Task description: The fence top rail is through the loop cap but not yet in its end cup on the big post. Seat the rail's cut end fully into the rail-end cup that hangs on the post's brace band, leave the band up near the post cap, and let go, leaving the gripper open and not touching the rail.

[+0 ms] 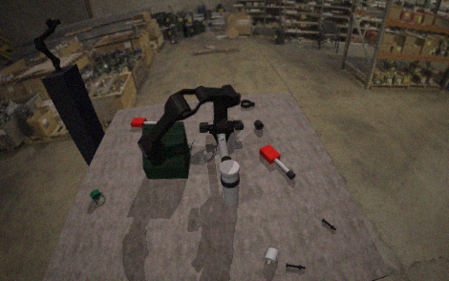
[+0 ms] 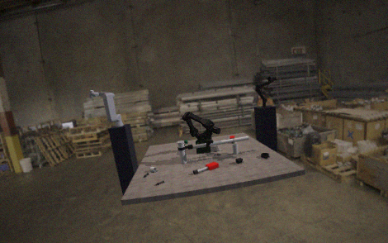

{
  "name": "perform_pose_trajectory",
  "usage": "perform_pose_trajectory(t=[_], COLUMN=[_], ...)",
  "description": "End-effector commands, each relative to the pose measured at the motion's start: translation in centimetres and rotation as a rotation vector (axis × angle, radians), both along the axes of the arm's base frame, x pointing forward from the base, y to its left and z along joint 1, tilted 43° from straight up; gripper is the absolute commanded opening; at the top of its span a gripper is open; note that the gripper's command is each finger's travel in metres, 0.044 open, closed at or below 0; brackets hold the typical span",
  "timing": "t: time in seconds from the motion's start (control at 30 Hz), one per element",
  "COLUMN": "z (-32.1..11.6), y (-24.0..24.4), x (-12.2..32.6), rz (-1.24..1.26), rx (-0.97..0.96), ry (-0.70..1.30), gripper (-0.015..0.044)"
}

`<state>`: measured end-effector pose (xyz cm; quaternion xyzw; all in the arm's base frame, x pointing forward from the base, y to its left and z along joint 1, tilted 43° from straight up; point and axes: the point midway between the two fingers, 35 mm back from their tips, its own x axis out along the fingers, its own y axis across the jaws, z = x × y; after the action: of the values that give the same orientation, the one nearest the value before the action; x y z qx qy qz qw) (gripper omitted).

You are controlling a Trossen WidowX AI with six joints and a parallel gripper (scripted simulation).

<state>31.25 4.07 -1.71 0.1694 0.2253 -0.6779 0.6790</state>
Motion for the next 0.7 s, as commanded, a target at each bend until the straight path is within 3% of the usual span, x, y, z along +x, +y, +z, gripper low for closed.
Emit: perform_pose_trajectory(t=[0.0,0.67], z=[0.89,1.43], y=[-0.28,-0.12], x=[0.37,0.76], rz=[0.008,0.008], rx=[-0.011,-0.011], ry=[-0.007,-0.007], gripper=[0.0000,0.0000])
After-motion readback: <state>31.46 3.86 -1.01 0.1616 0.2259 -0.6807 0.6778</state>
